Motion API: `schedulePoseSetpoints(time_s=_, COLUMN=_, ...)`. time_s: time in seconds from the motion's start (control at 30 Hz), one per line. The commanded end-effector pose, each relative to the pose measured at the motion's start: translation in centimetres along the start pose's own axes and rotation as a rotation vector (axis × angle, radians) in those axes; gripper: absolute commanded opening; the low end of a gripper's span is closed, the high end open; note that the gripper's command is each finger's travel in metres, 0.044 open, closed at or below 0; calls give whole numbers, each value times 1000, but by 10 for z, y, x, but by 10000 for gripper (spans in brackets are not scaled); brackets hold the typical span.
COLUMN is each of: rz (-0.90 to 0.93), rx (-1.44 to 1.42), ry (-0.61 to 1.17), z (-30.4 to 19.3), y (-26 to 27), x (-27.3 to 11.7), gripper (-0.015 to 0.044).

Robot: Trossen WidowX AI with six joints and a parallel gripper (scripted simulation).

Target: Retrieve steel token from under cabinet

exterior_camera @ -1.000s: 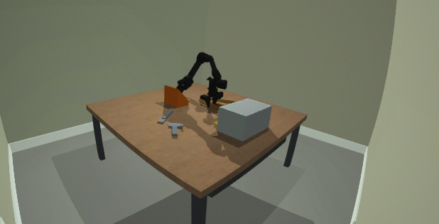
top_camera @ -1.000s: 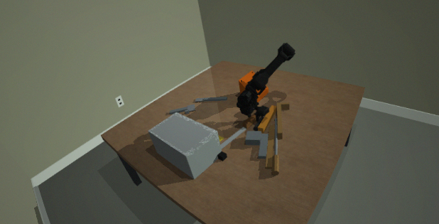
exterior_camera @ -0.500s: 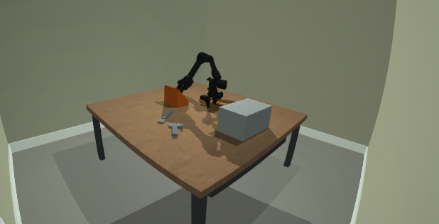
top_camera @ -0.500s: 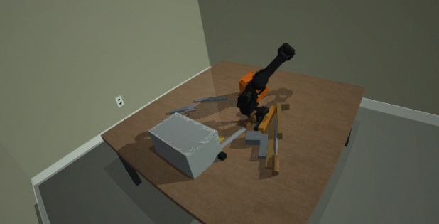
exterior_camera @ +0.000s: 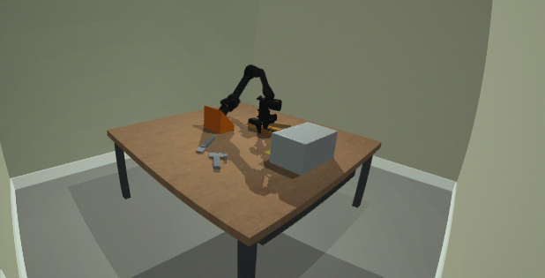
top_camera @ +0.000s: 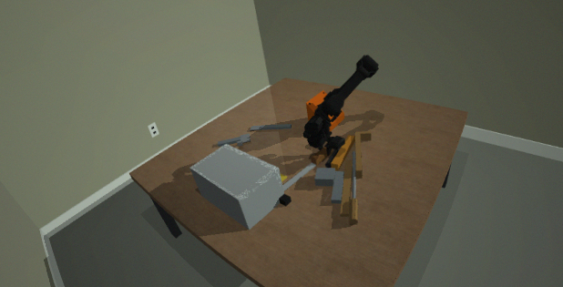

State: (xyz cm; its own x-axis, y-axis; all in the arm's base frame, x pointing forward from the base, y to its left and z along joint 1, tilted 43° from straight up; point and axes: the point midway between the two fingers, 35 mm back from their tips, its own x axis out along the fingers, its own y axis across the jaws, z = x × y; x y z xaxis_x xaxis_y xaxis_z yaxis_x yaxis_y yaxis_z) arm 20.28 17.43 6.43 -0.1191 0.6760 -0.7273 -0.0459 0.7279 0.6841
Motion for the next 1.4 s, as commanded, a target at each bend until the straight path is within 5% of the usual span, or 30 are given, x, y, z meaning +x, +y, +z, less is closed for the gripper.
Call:
schedulePoseSetpoints(time_s=0.0, rz=0, rx=-1, ry=0, z=0, y=0, x=0, gripper=156)
schedulePoseSetpoints(time_s=0.2, rz=0, rx=-1, ry=0, z=0, y=0, x=0, gripper=116)
schedulePoseSetpoints(time_s=0.37, rz=0, rx=-1, ry=0, z=0, y=0, x=0, gripper=0)
schedulePoseSetpoints(time_s=1.37, rz=0, rx=72, ry=2, z=31, y=-1, x=0, gripper=0)
